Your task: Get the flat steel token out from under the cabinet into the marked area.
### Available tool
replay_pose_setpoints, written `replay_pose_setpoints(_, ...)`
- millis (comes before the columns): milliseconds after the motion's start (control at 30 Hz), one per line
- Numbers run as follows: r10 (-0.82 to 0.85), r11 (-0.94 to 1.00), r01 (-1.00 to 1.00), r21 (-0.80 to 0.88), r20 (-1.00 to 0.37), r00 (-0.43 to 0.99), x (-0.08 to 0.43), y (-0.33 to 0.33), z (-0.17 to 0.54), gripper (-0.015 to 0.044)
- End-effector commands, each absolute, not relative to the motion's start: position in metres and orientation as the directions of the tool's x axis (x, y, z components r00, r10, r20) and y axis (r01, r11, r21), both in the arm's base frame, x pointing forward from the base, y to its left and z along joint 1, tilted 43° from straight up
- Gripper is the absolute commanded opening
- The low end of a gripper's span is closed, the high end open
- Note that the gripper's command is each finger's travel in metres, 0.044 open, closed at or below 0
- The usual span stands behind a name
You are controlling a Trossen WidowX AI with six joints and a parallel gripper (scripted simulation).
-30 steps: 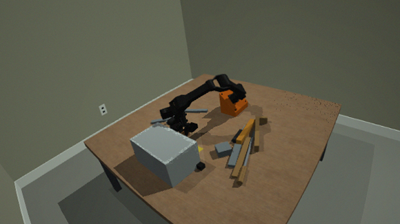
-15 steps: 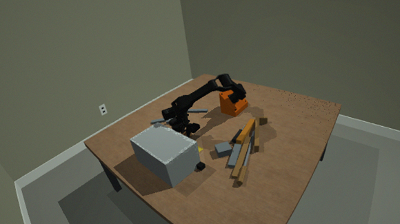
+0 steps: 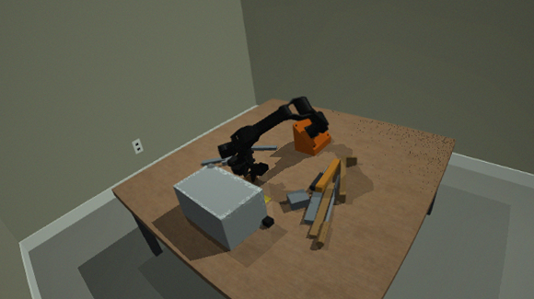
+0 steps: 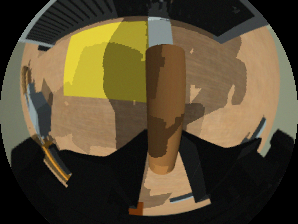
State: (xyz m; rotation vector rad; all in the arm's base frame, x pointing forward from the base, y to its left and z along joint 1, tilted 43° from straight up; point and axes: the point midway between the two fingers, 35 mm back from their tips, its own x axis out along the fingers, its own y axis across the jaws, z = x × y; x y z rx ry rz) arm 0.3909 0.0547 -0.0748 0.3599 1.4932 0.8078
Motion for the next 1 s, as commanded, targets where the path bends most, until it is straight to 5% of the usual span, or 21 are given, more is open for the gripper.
replay_pose_setpoints(0,0.67,0.694,-0.253,0.674,-0.734,-0.114,0.387,0.054,-0.076,0.0)
replay_pose_setpoints(967,0.67,0.695,-0.252,0.674,-0.734,-0.115,0.36,0.047,-0.079,0.0)
